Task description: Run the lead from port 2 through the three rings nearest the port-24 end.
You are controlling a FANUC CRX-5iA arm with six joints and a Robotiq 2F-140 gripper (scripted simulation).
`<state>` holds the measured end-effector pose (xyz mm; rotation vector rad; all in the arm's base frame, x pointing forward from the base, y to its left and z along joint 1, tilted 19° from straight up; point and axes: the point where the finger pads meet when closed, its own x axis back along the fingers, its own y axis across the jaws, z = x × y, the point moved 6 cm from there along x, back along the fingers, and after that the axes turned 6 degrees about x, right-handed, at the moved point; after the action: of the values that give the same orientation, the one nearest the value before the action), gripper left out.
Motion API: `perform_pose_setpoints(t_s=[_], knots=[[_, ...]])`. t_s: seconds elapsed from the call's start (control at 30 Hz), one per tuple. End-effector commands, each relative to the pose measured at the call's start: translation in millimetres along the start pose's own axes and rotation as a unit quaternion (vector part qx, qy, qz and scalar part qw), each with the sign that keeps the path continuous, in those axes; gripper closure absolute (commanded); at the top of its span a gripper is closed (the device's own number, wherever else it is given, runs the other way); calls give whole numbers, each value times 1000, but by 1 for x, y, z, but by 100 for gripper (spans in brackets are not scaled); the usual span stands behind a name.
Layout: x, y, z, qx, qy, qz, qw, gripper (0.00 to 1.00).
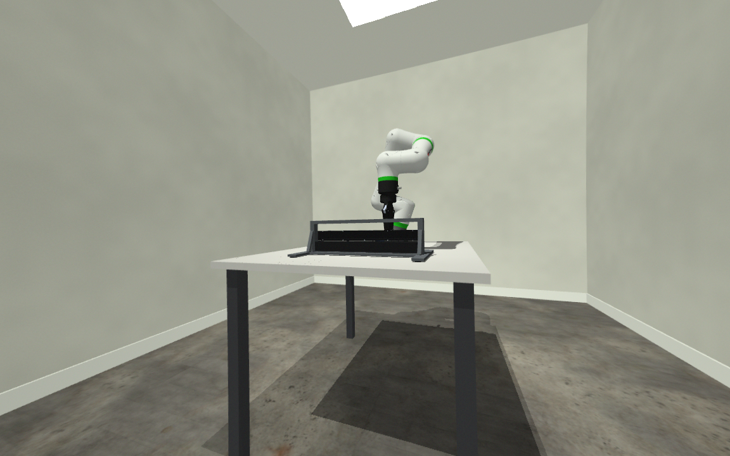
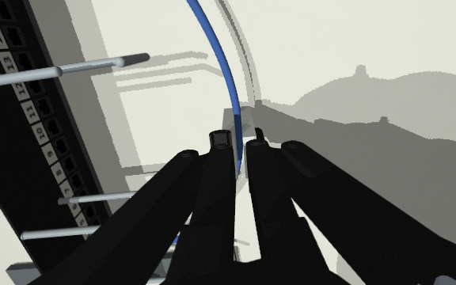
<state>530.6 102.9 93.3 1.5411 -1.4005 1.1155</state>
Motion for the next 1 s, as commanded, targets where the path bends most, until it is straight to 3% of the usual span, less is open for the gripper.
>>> perform_pose_setpoints(t_s=[0.0, 0.47, 0.97], knots=[[0, 0, 0, 0, 0, 0, 1000, 100], [3, 0, 0, 0, 0, 0, 1000, 100], [27, 0, 0, 0, 0, 0, 1000, 100]])
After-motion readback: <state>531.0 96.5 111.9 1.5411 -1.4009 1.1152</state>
